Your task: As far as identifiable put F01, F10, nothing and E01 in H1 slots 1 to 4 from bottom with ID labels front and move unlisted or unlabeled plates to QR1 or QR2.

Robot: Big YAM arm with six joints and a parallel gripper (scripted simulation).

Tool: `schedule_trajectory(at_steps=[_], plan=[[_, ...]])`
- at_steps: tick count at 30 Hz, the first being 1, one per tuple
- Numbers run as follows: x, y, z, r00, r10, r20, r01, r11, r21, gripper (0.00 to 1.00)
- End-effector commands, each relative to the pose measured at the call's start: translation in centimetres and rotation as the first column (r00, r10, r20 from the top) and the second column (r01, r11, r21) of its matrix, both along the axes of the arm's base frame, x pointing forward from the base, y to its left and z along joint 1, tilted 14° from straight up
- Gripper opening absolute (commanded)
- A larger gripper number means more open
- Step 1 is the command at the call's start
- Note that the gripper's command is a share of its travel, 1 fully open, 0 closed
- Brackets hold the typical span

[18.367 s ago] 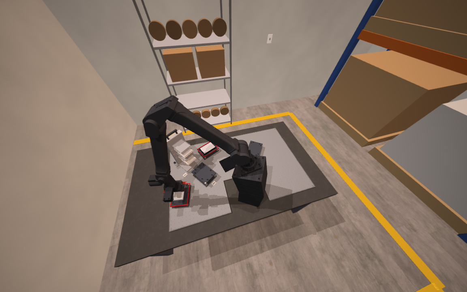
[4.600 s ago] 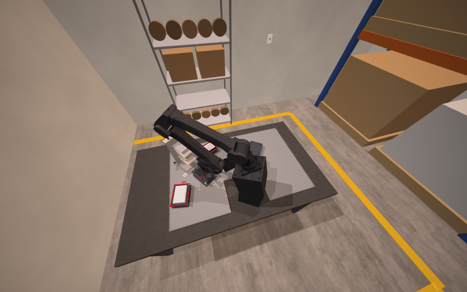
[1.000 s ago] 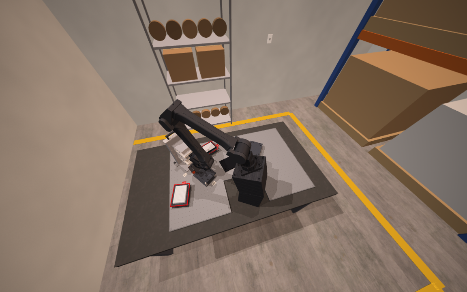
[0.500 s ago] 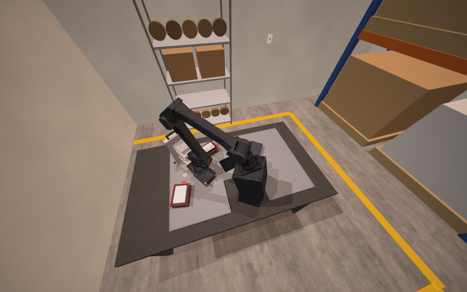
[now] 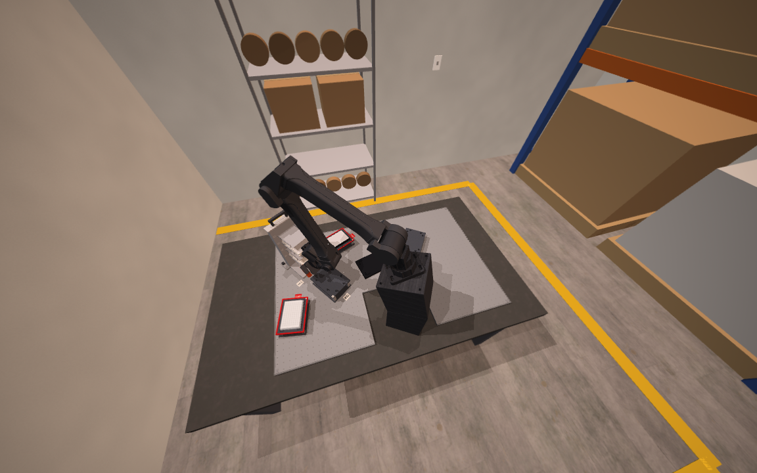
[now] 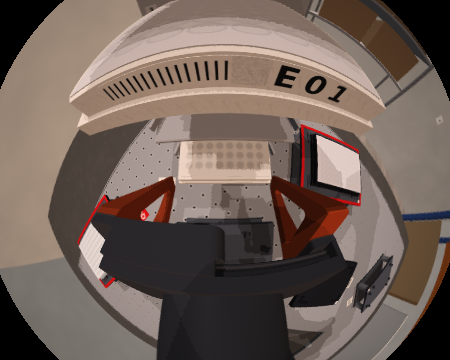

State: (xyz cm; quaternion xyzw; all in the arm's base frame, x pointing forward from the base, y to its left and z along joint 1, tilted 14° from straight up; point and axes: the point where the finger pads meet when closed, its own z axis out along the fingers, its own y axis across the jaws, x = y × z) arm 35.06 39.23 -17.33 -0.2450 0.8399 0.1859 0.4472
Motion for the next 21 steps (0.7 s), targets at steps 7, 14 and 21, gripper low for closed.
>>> schedule_trajectory(at_steps=[7, 14, 21], plan=[[2.1, 0.8, 1.7, 1.000, -0.008, 0.027, 0.007, 1.000, 0.014, 1.00], [1.3, 0.7, 1.0, 1.000, -0.003, 0.015, 0.003, 1.000, 0.012, 0.86], [1.3, 0.7, 1.0, 1.000, -0.003, 0.015, 0.003, 1.000, 0.012, 0.86]])
